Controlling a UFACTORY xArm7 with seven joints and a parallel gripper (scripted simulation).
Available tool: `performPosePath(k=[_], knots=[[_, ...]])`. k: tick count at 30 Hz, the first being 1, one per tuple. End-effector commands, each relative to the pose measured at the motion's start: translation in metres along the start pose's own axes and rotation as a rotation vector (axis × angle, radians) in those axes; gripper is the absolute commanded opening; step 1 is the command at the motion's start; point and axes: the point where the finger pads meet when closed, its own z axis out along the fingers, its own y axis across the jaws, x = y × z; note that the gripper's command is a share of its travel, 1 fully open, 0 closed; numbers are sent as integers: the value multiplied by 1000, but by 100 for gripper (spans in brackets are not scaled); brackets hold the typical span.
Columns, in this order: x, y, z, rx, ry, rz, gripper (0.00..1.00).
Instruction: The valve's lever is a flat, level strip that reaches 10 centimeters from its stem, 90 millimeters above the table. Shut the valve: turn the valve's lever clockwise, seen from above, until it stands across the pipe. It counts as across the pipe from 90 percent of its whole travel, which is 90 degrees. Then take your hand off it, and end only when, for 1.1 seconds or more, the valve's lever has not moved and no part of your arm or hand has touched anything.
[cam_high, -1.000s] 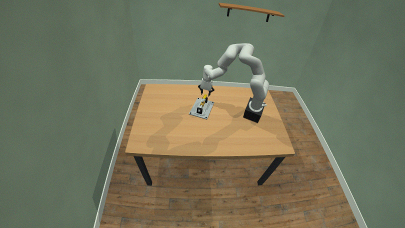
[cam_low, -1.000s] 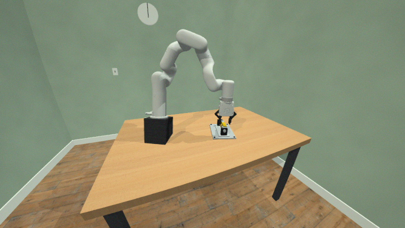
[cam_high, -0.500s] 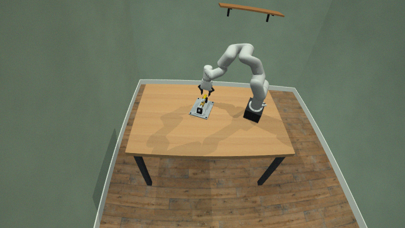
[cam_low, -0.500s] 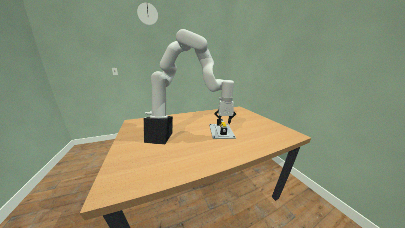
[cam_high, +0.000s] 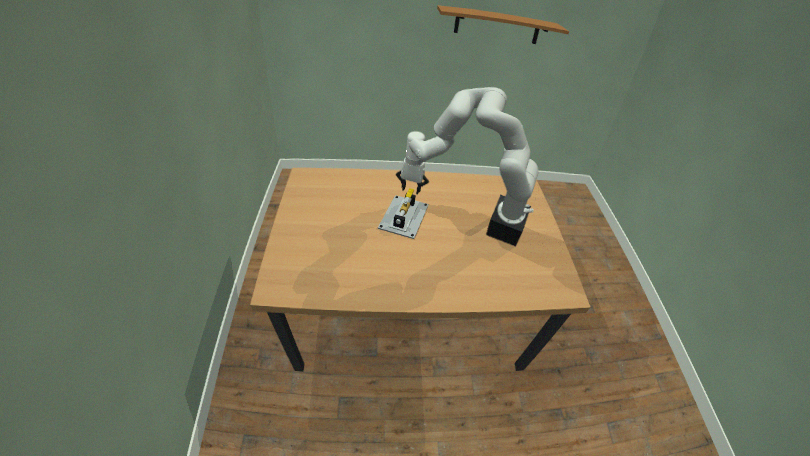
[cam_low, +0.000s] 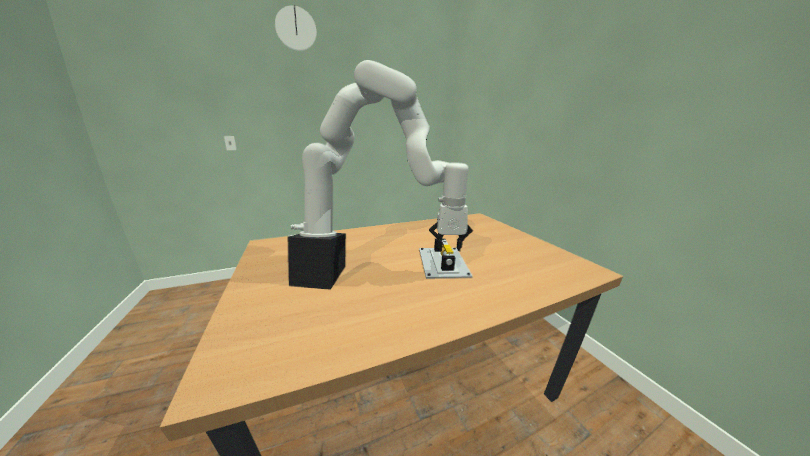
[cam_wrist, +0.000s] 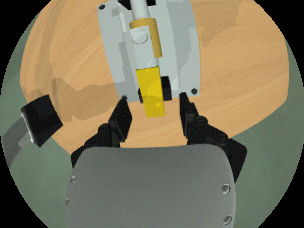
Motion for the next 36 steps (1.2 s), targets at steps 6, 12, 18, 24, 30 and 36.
performPosePath(k=[6, 12, 18, 24, 30, 36], knots=[[-1, 2, 5, -4, -1, 0, 68], [-1, 2, 9, -4, -1, 0, 68], [-1, 2, 11, -4, -1, 0, 68], [-1, 2, 13, -4, -1, 0, 68], [-1, 2, 14, -4, -1, 0, 68], [-1, 2, 14, -4, -1, 0, 68]])
